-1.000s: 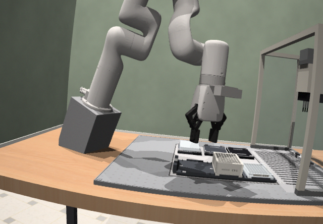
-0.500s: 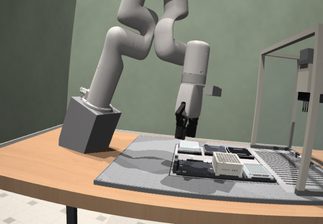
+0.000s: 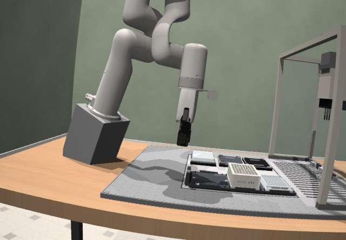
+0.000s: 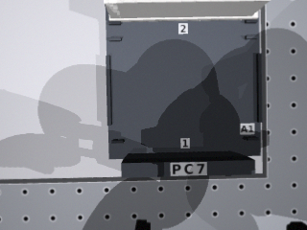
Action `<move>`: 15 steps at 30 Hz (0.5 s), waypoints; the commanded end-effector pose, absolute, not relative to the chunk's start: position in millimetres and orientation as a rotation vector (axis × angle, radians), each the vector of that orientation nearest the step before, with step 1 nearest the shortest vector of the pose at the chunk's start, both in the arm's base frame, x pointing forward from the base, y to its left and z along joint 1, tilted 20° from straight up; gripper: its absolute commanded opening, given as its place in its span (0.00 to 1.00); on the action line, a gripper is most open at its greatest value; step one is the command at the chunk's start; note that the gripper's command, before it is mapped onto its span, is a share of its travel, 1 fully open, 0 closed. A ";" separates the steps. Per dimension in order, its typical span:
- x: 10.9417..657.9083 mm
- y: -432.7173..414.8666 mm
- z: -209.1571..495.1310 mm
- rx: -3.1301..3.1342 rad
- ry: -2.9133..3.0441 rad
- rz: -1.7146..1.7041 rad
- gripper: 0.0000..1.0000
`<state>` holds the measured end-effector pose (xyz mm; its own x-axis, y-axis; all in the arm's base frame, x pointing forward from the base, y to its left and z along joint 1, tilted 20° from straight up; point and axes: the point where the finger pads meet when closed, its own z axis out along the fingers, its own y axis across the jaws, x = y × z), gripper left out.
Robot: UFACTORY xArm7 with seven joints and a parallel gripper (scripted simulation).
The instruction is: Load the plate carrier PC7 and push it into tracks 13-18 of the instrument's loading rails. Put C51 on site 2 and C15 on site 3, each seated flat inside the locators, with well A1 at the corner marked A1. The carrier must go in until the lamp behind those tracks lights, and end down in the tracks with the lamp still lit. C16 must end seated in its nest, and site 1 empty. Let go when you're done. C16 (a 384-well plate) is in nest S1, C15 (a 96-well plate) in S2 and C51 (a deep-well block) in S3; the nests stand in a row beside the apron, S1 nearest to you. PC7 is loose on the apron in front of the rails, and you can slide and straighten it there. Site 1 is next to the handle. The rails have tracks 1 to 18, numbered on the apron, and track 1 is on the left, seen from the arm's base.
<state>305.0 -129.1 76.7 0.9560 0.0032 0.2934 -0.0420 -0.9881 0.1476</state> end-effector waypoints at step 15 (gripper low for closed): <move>305.0 -128.4 73.7 2.973 0.025 0.498 0.82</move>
<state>303.0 -127.7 76.9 0.9464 0.0366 0.3209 -0.0048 -0.9919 0.1272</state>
